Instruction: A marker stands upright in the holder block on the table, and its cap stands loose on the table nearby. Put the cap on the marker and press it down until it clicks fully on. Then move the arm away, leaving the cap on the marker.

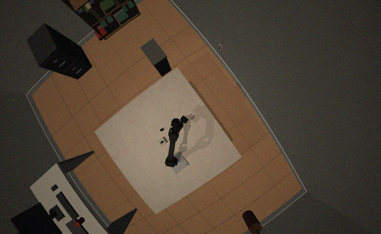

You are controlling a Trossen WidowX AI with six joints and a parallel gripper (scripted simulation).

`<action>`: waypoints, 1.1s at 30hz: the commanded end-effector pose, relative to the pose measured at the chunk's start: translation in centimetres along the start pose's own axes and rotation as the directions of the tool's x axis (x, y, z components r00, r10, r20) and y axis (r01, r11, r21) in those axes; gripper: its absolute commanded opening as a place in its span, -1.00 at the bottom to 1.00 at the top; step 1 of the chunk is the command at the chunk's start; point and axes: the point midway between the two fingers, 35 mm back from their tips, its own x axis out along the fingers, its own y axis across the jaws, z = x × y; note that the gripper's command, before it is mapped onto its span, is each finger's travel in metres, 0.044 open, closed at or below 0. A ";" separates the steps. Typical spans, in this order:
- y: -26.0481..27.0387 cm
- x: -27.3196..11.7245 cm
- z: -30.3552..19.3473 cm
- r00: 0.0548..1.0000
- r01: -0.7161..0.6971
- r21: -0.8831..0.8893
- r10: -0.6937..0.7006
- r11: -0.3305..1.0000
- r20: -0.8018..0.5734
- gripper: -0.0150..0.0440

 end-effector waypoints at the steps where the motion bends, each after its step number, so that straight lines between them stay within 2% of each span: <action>1: 4.9 -0.1 4.5 0.988 -0.123 -0.219 0.140 0.968 0.062 0.34; 6: 12.1 -1.9 9.5 0.941 -0.230 -0.512 0.323 0.828 0.100 0.34; 11: 19.7 -4.8 12.7 0.866 -0.274 -0.763 0.495 0.586 0.070 0.34; 14: 23.2 -6.4 13.5 0.826 -0.272 -0.850 0.563 0.451 0.034 0.34; 20: 23.5 -6.4 13.6 0.823 -0.271 -0.856 0.568 0.441 0.031 0.34; 24: 25.3 -3.8 13.7 0.823 -0.271 -0.856 0.567 0.441 0.031 0.34; 33: 26.2 -2.4 13.9 0.823 -0.271 -0.856 0.567 0.441 0.031 0.34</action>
